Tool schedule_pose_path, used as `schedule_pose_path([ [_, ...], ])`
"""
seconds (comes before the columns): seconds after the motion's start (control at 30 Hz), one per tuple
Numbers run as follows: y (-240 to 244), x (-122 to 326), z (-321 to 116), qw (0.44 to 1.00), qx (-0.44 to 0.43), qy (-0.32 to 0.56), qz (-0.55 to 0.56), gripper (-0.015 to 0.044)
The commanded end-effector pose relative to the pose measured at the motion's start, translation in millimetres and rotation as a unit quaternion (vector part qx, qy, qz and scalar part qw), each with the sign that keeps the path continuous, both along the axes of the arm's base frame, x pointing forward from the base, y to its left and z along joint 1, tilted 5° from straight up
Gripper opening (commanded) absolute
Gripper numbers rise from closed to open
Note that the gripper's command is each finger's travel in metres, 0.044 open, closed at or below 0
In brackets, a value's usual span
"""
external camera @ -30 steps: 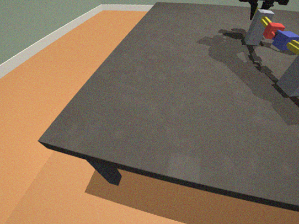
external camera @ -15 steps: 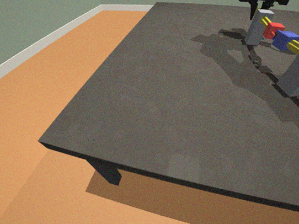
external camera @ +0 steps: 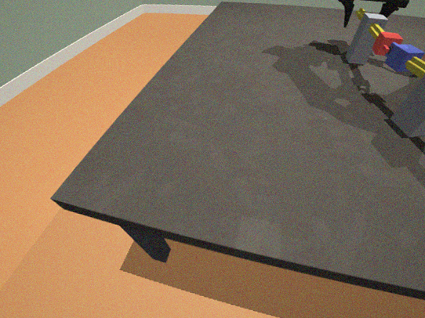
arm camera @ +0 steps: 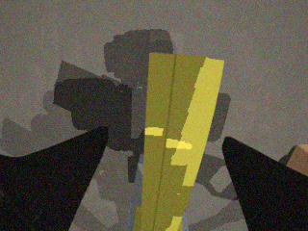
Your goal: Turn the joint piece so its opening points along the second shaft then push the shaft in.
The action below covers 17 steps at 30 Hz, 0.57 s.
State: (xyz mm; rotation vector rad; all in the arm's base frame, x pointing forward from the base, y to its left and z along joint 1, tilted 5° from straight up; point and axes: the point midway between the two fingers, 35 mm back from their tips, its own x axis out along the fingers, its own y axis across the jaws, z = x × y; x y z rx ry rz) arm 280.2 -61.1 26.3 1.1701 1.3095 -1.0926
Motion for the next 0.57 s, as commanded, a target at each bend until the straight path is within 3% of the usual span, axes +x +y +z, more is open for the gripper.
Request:
schedule_pose_path([
  [0.0, 0, 0, 0, 1.000, 0.001, 0.000, 0.001, 0.0440],
  [0.27, 0, 0, 2, 1.000, 0.001, 0.000, 0.001, 0.0440],
  [0.53, -3, 0, 39, 1.000, 0.002, -0.001, 0.000, 0.0440],
])
